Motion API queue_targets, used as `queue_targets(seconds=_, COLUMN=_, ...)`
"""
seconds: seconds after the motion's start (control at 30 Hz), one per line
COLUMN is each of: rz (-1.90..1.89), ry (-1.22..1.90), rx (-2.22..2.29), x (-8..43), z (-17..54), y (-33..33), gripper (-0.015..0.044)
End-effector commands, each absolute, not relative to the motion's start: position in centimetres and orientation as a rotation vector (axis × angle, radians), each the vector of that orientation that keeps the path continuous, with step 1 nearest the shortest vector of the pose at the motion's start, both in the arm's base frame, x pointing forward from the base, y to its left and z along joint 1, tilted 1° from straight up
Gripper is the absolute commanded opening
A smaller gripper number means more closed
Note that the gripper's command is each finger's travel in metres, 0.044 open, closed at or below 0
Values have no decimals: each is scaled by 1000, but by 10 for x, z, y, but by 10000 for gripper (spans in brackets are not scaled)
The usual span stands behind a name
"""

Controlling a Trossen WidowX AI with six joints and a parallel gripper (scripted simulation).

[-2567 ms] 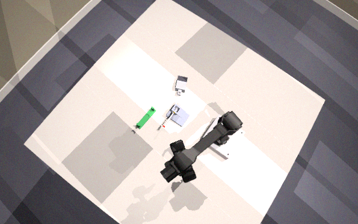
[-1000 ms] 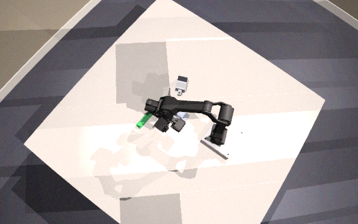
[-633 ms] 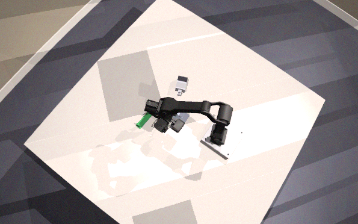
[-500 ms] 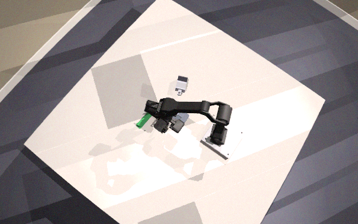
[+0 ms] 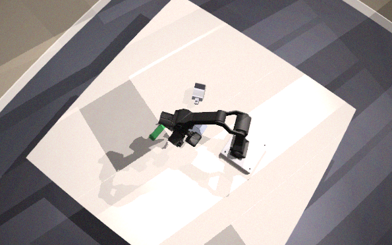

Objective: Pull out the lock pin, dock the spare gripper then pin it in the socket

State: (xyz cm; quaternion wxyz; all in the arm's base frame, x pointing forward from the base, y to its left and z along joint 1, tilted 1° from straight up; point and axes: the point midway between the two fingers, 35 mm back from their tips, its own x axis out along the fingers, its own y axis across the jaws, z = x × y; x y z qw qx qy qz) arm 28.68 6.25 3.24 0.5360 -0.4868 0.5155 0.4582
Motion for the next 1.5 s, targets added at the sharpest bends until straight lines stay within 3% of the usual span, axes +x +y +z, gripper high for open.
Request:
queue_targets(seconds=0.0, rz=1096, ry=1233, rx=-1151, x=285, z=25, y=63, gripper=300)
queue_targets(seconds=0.3, rz=1096, ry=1233, rx=-1151, x=285, z=18, y=62, gripper=300)
queue_targets(seconds=0.67, rz=1096, ry=1233, rx=-1151, x=285, z=18, y=62, gripper=11)
queue_targets(seconds=1.47, rz=1166, ry=1128, rx=-1082, x=286, z=28, y=74, gripper=0)
